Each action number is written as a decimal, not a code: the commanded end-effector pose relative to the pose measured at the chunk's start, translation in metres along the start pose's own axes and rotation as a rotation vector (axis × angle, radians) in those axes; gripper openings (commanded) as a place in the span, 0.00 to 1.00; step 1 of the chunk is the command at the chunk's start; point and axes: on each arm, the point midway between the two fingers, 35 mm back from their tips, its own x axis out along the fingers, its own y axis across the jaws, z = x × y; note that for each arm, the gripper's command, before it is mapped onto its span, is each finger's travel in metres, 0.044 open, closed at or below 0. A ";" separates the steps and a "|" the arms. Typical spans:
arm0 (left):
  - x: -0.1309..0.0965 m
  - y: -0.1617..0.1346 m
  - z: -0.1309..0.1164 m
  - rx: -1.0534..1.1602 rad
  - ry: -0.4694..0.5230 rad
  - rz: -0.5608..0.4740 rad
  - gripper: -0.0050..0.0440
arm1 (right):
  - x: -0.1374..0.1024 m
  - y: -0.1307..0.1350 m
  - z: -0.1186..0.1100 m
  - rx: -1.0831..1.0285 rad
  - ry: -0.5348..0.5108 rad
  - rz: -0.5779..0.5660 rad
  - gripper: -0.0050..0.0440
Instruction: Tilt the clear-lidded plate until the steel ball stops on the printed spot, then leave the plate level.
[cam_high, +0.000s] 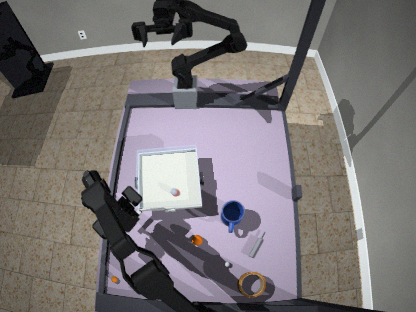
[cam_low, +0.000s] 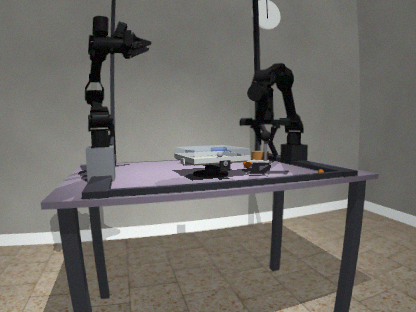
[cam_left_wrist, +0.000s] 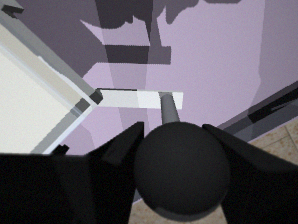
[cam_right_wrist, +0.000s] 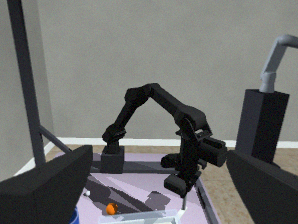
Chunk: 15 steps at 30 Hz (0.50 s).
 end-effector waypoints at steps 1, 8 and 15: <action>-0.028 0.007 -0.005 0.004 0.068 0.020 0.00 | 0.000 0.001 0.006 -0.020 -0.003 0.003 0.92; -0.029 0.007 -0.005 0.004 0.070 0.022 0.00 | 0.000 0.001 0.006 -0.020 -0.003 0.003 0.92; -0.029 0.008 -0.005 0.004 0.070 0.022 0.00 | 0.000 0.001 0.006 -0.020 -0.003 0.003 0.92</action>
